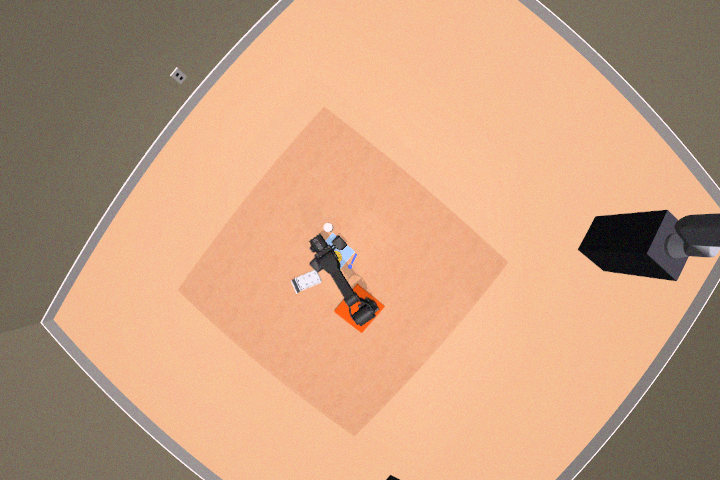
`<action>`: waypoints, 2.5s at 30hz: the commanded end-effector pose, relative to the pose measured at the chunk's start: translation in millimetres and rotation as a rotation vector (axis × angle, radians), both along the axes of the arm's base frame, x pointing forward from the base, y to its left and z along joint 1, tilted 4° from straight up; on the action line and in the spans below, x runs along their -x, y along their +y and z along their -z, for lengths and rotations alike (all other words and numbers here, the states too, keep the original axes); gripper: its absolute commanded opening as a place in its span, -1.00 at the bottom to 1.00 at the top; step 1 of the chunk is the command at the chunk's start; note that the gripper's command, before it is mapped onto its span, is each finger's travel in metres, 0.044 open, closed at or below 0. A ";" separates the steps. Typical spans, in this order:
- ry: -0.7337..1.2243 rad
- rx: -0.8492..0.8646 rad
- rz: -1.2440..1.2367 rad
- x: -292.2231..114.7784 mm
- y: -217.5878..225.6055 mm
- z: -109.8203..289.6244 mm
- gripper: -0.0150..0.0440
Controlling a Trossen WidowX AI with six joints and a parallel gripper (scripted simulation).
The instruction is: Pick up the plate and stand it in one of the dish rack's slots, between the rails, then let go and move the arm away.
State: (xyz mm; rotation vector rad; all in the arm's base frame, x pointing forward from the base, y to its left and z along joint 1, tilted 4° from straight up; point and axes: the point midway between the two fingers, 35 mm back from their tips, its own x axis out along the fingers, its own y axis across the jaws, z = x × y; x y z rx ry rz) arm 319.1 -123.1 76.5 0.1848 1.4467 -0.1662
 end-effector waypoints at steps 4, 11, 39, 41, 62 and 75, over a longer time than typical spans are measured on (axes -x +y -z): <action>0.153 0.011 -0.123 35.1 11.0 5.4 0.86; 0.162 0.011 -0.131 38.7 11.6 7.9 0.86; 0.163 0.011 -0.131 39.9 10.1 52.8 0.86; 0.163 0.011 -0.131 40.2 10.0 56.0 0.86; 0.163 0.011 -0.131 41.2 9.8 64.4 0.63; 0.162 0.011 -0.131 33.8 7.5 42.3 -0.19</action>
